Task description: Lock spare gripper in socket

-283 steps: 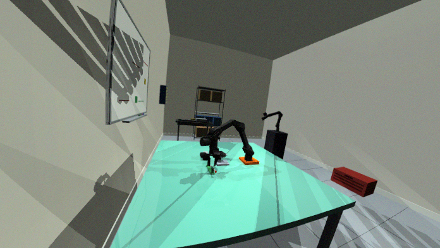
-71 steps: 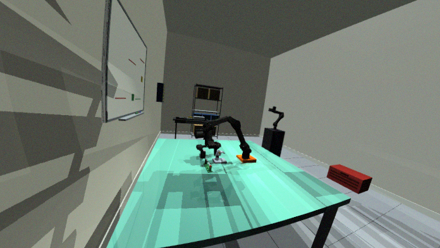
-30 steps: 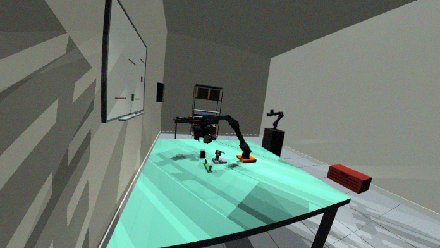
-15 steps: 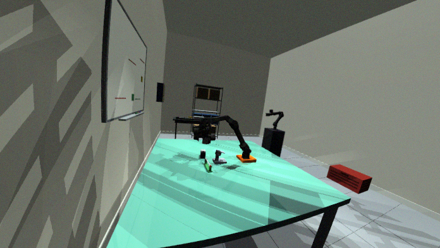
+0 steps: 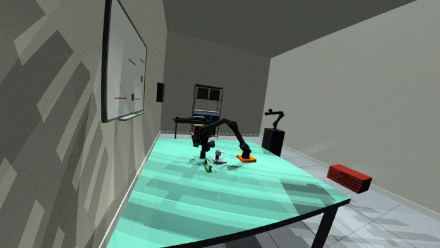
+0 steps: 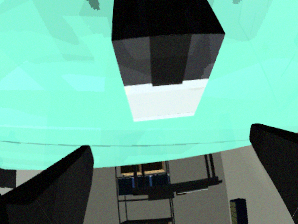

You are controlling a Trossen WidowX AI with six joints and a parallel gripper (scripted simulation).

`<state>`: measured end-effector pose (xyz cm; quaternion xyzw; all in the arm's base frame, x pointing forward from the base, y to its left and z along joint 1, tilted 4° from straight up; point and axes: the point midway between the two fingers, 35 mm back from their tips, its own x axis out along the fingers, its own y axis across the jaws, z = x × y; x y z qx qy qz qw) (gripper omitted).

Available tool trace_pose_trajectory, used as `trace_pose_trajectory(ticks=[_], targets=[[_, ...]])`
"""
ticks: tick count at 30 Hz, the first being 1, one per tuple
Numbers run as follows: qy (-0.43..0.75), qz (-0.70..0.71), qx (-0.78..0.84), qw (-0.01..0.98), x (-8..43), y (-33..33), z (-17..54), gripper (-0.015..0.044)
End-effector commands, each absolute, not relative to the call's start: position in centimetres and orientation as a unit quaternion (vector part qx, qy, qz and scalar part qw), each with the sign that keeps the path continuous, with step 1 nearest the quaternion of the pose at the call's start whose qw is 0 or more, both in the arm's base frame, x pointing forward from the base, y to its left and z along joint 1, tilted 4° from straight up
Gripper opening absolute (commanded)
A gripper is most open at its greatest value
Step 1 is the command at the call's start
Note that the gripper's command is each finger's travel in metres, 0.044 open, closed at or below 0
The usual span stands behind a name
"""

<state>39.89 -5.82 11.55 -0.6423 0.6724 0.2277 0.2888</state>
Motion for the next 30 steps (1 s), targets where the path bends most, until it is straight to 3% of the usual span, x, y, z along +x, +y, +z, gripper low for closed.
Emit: trace_pose_trajectory(ticks=[1, 30], targets=[[0.673, 0.221, -0.643, 0.291, 40.0, -5.9, 10.9, 0.044], [0.673, 0.22, -0.643, 0.29, 40.2, -6.2, 6.1, 0.044]])
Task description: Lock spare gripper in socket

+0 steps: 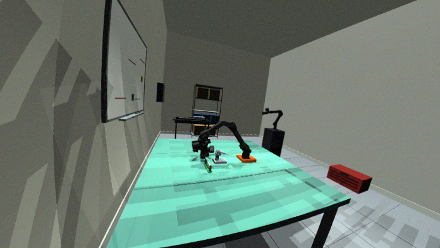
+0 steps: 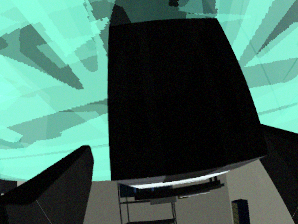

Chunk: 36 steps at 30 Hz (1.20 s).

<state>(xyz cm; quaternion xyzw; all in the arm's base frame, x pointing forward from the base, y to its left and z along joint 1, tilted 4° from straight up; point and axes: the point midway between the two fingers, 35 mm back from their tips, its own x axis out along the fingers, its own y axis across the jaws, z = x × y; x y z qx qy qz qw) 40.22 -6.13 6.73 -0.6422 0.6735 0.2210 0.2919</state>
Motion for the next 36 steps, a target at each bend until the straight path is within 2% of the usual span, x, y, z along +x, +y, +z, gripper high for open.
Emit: trace_pose_trajectory(ticks=[1, 12, 22, 29, 34, 36], targets=[[0.673, 0.22, -0.643, 0.29, 40.2, -6.2, 6.0, 0.044], [0.673, 0.22, -0.643, 0.29, 40.2, -6.3, 5.1, 0.044], [0.673, 0.22, -0.643, 0.29, 40.2, -6.3, 5.1, 0.0177], [0.673, 0.22, -0.643, 0.29, 40.2, -6.3, 5.1, 0.0131], [0.673, 0.22, -0.643, 0.29, 40.2, -6.2, 5.8, 0.0], [0.673, 0.22, -0.643, 0.29, 40.3, -6.2, 6.6, 0.0]])
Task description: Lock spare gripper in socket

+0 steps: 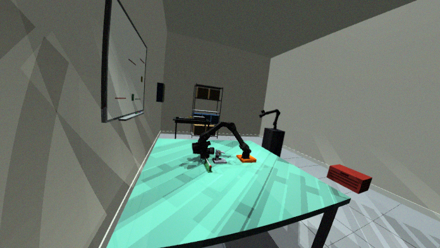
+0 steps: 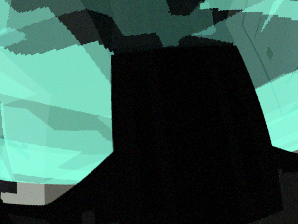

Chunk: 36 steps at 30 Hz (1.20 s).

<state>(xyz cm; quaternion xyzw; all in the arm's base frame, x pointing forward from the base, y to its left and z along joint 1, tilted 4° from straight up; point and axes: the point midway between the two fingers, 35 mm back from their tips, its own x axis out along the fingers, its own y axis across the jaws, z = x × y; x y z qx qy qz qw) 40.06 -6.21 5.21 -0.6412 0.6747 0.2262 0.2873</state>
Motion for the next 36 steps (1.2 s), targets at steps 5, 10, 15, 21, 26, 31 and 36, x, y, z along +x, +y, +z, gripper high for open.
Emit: trace_pose_trajectory(ticks=[5, 10, 15, 21, 26, 31, 36], targets=[[0.673, 0.22, -0.643, 0.29, 40.4, -6.0, 9.0, 0.0], [0.673, 0.22, -0.643, 0.29, 40.2, -5.9, 11.4, 0.0], [0.673, 0.22, -0.643, 0.29, 39.9, -5.8, 13.9, 0.0], [0.673, 0.22, -0.643, 0.29, 39.4, -5.7, 16.7, 0.0], [0.673, 0.22, -0.643, 0.29, 39.3, -5.7, 17.0, 0.0], [0.673, 0.22, -0.643, 0.29, 39.3, -5.7, 17.0, 0.0], [0.675, 0.227, -0.641, 0.287, 39.3, -5.6, 16.3, 0.0]])
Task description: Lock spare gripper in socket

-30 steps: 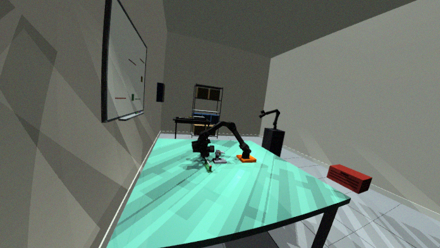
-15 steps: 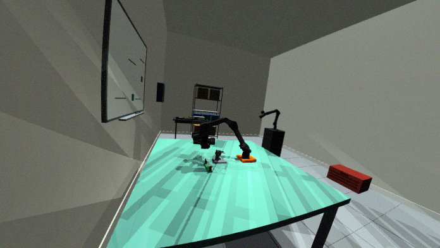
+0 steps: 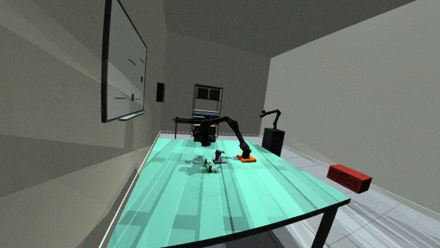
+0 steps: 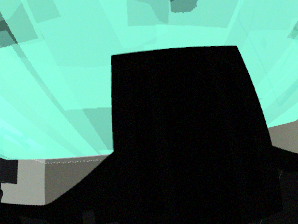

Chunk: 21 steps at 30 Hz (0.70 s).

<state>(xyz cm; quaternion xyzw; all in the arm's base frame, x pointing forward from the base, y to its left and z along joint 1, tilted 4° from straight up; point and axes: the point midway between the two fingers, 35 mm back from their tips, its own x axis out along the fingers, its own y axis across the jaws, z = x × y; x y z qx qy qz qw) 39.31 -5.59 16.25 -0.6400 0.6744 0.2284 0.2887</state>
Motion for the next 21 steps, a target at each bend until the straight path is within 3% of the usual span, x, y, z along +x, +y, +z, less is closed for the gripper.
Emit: trace_pose_trajectory(ticks=[1, 21], targets=[[0.675, 0.227, -0.641, 0.287, 39.3, -5.6, 16.3, 0.0], [0.653, 0.162, -0.613, 0.414, 37.3, -4.4, 18.3, 0.0]])
